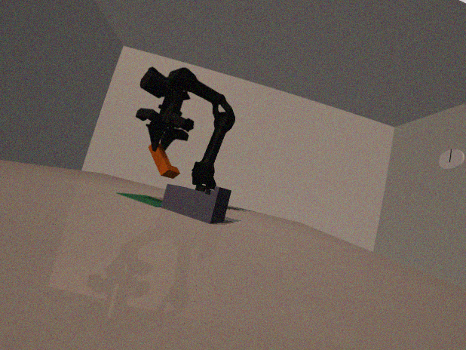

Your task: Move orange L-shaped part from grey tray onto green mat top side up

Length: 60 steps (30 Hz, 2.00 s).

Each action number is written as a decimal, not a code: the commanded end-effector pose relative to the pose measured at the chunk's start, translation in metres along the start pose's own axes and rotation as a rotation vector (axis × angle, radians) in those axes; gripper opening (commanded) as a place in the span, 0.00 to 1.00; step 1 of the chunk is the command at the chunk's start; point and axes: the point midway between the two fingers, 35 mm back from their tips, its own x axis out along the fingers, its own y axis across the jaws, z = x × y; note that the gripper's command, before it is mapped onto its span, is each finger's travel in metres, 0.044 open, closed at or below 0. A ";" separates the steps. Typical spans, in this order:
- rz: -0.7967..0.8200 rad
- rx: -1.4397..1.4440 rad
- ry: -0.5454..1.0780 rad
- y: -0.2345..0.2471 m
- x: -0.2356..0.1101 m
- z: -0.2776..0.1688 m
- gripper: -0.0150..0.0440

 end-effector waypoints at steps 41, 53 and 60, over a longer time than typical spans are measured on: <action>0.004 -0.005 -0.004 0.001 0.067 0.001 0.25; 0.004 -0.005 -0.004 0.001 0.077 0.001 0.25; 0.004 -0.005 -0.004 0.001 0.077 0.001 0.25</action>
